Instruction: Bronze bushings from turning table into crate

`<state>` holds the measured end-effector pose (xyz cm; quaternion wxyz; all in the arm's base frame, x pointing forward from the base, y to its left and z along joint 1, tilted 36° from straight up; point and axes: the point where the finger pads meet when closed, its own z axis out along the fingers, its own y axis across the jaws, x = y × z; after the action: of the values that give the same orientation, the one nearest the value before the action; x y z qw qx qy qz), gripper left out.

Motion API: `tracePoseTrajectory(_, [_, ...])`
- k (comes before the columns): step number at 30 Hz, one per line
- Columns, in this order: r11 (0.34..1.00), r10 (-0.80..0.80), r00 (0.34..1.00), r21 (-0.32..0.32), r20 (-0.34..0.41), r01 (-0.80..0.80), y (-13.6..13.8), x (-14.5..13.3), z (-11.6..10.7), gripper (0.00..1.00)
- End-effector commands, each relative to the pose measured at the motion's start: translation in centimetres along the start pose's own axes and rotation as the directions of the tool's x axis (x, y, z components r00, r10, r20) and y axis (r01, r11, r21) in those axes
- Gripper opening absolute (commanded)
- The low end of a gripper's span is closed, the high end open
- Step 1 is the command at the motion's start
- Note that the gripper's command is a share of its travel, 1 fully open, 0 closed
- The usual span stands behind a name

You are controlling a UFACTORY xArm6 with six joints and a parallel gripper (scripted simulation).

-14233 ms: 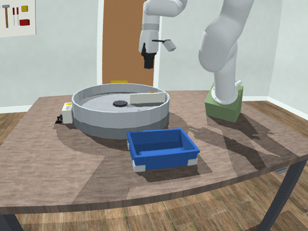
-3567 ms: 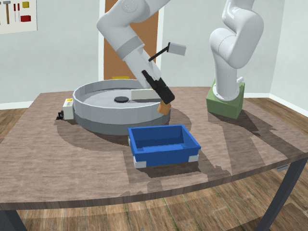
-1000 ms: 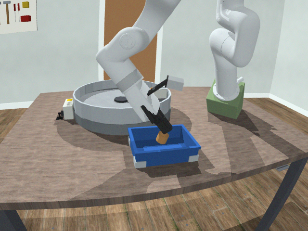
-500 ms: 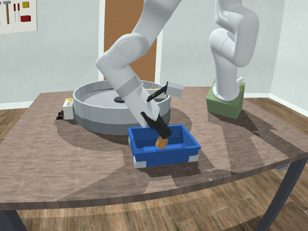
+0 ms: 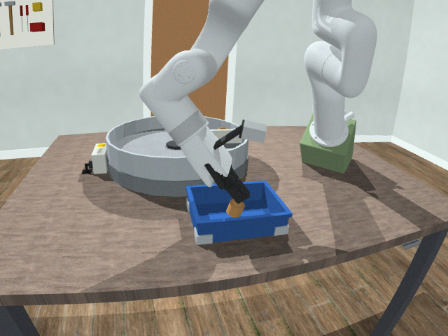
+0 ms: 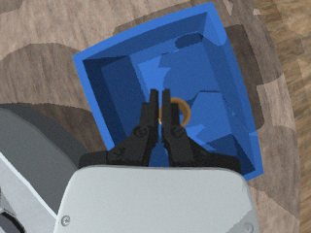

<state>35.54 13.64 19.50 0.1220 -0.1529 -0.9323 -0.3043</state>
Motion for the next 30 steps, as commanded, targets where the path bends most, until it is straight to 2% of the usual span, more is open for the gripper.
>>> tracePoseTrajectory(1, [1.0,-0.001,1.0,-0.001,0.002,0.001,0.07,-0.03,-0.09,0.0])
tracePoseTrajectory(30, [1.0,-0.001,1.0,-0.001,0.002,0.001,0.08,-0.41,0.34,0.0])
